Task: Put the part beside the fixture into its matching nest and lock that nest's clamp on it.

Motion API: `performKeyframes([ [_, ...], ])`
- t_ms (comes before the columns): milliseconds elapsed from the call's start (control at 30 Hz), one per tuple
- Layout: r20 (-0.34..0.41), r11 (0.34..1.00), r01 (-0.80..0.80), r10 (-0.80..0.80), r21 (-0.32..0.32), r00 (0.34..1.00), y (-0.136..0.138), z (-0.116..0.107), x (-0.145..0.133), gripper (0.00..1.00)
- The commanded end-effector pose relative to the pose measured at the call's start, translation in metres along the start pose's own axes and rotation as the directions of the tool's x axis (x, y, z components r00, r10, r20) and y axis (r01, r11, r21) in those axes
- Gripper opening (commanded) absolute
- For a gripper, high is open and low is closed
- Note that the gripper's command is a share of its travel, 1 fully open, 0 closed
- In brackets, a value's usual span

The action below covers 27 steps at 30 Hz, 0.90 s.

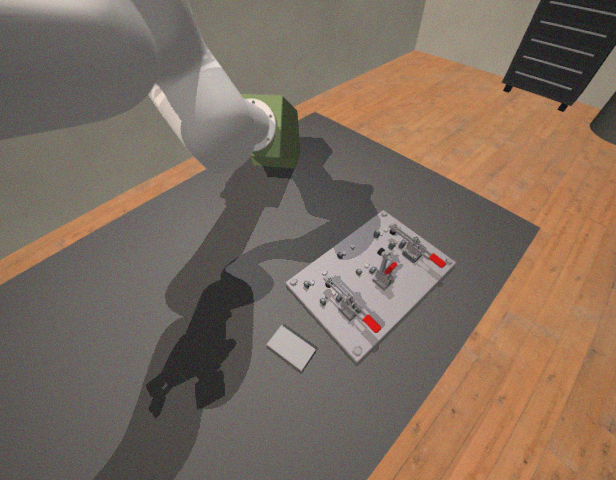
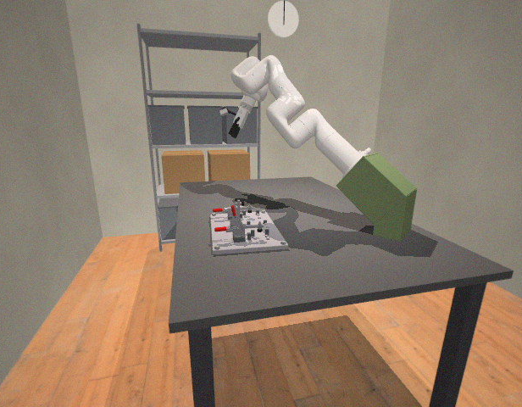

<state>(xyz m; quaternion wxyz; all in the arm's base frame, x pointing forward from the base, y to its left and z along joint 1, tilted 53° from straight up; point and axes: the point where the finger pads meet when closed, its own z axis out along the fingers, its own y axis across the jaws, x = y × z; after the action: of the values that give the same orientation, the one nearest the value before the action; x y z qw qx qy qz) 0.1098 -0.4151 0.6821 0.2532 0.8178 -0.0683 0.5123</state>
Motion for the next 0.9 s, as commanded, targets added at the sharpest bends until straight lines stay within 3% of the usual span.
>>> performKeyframes([
  [0, -0.001, 1.000, 0.003, -0.003, -0.002, 1.000, -0.0001, -0.0010, 0.0015, 1.00],
  [867, 0.006, 1.000, 0.007, -0.007, -0.005, 1.000, -0.0101, 0.0007, -0.0018, 1.00],
])
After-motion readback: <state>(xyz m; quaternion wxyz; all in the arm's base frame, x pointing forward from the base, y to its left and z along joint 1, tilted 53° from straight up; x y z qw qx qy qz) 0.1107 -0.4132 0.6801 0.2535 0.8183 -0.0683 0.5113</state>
